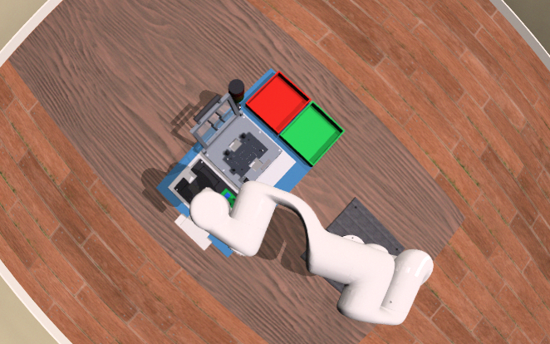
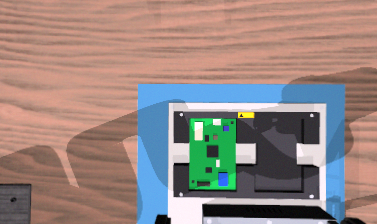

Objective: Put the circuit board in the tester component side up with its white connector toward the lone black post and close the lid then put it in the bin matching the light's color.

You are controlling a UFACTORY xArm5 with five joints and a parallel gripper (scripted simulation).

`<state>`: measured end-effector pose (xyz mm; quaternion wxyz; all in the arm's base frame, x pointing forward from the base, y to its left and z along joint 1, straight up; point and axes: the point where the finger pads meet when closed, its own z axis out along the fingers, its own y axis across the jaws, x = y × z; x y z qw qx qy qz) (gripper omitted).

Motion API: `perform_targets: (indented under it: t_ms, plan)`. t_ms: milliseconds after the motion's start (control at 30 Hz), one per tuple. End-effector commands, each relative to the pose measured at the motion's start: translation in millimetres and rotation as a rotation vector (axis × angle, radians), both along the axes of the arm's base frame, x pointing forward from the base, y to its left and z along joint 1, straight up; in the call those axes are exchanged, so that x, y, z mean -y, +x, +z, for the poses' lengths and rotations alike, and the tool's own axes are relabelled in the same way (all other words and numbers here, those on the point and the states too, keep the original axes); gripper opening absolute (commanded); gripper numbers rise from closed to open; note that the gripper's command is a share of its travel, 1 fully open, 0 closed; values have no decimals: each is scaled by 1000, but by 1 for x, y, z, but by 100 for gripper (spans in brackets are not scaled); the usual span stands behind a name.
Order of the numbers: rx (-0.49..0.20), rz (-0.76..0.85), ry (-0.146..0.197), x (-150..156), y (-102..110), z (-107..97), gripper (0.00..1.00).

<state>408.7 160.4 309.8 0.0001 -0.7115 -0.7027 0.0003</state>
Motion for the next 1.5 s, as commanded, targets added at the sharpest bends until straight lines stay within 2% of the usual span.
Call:
perform_targets:
  t_ms: [0,400,467,600,933,1233,1467]
  plan:
    - [6,0,2,-1,1,-18,100]
    - [6,0,2,-1,1,-106,100]
    - [6,0,2,-1,1,-106,100]
    - [6,0,2,-1,2,-141,100]
    - [6,0,2,-2,2,-206,100]
    - [6,0,2,-2,2,-228,100]
    - [6,0,2,-2,2,-232,100]
